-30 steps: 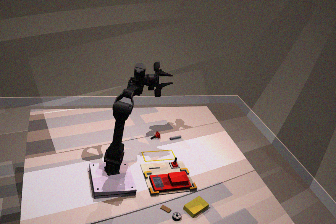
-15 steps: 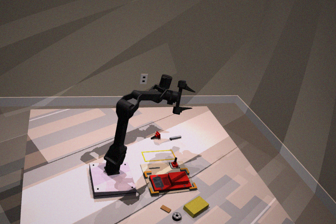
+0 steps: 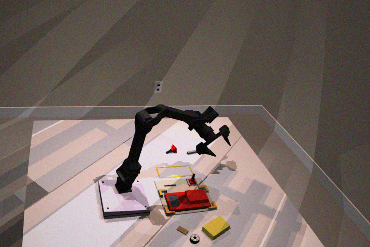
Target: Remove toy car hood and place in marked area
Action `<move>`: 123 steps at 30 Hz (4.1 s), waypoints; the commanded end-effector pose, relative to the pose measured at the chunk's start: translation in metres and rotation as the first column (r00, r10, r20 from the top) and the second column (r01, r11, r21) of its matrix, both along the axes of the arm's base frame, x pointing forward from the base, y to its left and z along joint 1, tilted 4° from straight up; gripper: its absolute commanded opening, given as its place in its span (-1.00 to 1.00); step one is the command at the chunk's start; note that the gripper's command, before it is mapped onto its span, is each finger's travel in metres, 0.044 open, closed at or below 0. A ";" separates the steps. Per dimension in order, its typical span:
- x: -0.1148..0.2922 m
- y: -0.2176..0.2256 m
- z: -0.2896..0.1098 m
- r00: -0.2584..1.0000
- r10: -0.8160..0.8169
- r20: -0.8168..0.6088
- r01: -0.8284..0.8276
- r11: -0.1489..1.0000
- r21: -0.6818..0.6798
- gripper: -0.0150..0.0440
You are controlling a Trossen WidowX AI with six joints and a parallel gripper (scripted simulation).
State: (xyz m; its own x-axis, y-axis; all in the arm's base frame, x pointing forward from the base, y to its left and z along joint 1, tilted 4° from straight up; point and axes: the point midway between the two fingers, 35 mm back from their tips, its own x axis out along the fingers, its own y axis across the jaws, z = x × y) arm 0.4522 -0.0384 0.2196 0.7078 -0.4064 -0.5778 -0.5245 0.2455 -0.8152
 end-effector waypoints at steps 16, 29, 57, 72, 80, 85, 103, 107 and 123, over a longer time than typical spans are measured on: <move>-0.145 -0.114 -0.095 0.434 -0.607 -0.666 0.870 0.090 0.485 1.00; -0.146 -0.115 -0.099 0.423 -0.607 -0.672 0.873 0.075 0.482 1.00; -0.143 -0.116 -0.119 0.423 -0.607 -0.672 0.873 0.075 0.482 1.00; -0.143 -0.116 -0.130 0.423 -0.607 -0.672 0.873 0.075 0.482 1.00; -0.143 -0.116 -0.136 0.423 -0.607 -0.672 0.873 0.075 0.482 1.00; -0.143 -0.117 -0.140 0.423 -0.607 -0.672 0.873 0.075 0.482 1.00; -0.143 -0.117 -0.150 0.423 -0.607 -0.672 0.873 0.075 0.482 1.00; -0.143 -0.117 -0.151 0.423 -0.607 -0.672 0.873 0.075 0.482 1.00; -0.142 -0.117 -0.159 0.423 -0.607 -0.672 0.873 0.075 0.482 1.00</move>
State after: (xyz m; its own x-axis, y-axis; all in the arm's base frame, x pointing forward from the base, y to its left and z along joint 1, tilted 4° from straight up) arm 0.3101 -0.1566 0.0627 0.0856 -0.0107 -0.9963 0.1877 0.9822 0.0056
